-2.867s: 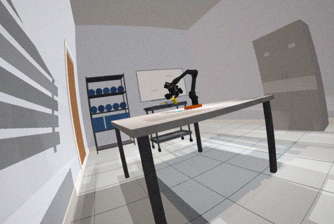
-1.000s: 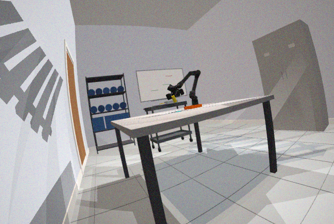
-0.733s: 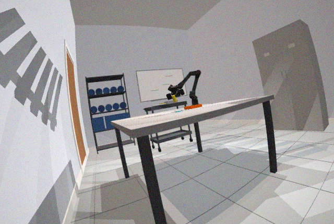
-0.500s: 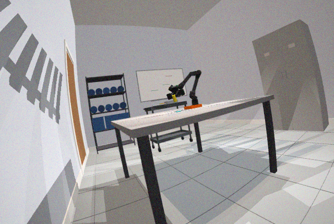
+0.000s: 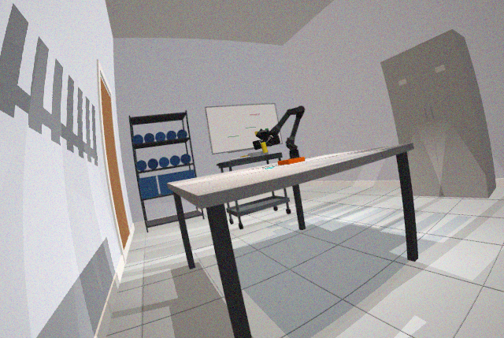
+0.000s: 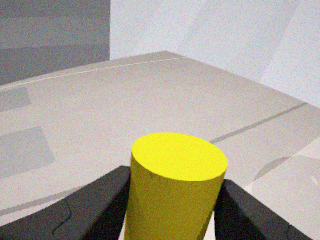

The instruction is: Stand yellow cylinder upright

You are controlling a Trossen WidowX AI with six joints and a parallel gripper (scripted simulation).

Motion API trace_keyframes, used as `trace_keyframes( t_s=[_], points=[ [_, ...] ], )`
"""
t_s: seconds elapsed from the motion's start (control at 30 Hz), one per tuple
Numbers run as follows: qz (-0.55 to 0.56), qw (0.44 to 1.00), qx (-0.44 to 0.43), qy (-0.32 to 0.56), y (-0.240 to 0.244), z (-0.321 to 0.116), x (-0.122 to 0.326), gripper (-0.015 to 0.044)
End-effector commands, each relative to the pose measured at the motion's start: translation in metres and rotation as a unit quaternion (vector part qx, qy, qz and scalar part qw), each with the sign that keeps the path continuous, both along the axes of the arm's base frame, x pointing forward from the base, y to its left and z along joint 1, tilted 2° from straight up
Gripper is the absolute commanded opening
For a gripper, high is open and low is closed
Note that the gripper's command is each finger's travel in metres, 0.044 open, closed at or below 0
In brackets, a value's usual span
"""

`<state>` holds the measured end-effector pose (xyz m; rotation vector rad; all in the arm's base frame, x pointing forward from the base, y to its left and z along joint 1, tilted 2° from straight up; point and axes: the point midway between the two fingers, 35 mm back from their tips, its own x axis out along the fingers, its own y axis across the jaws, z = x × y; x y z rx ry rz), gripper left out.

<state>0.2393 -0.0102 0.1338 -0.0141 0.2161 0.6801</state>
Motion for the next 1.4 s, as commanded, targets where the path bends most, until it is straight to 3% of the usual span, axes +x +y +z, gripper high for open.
trace_keyframes(
  t_s=[0.0, 1.0, 1.37],
  points=[
    [0.002, 1.0, -0.001, -0.017, 0.0, 0.002, -0.004, 0.0105],
    [0.008, 0.998, 0.002, -0.056, 0.001, 0.003, -0.014, 0.0105],
    [0.008, 0.998, 0.002, -0.056, -0.004, -0.018, -0.009, 0.0105]
  ],
)
